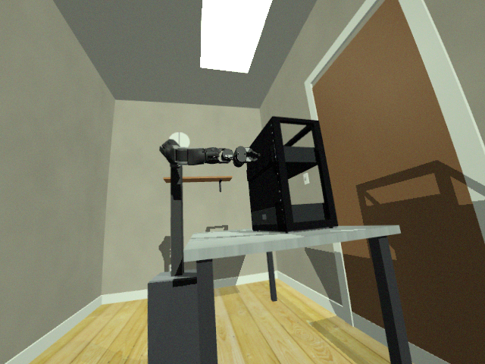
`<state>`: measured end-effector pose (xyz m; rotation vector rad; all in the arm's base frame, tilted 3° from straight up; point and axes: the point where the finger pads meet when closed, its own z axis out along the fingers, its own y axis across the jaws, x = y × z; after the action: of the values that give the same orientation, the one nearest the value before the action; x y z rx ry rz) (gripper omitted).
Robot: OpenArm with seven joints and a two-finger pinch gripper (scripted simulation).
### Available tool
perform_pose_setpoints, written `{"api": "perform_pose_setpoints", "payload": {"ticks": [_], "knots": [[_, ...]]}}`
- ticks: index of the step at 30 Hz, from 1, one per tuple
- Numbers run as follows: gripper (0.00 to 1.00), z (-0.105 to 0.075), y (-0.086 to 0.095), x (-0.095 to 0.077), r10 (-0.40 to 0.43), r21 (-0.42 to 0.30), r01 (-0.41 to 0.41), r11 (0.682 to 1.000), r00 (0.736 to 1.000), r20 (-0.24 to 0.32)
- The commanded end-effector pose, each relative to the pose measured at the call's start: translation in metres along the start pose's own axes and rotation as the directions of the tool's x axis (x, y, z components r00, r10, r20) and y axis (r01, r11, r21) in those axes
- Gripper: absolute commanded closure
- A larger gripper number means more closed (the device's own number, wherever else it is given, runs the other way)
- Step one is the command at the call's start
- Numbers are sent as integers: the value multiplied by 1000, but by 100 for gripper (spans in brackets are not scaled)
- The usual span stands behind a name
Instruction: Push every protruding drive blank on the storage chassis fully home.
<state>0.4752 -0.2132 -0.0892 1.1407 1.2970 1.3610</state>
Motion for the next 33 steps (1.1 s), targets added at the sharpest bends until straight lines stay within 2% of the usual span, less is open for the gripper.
{"api": "perform_pose_setpoints", "payload": {"ticks": [1,7,13,23,29,33], "knots": [[100,-5,4,1,9,-7,-9,1000,1000,2],[100,-35,4,1,9,-8,-9,1000,1000,3],[100,-52,5,2,9,-8,-9,1000,1000,3],[100,-57,5,1,9,-8,-9,1000,1000,4],[100,-59,28,-2,9,-8,-9,1000,1000,3],[100,-59,29,-3,9,-7,-9,1000,1000,5]]}}
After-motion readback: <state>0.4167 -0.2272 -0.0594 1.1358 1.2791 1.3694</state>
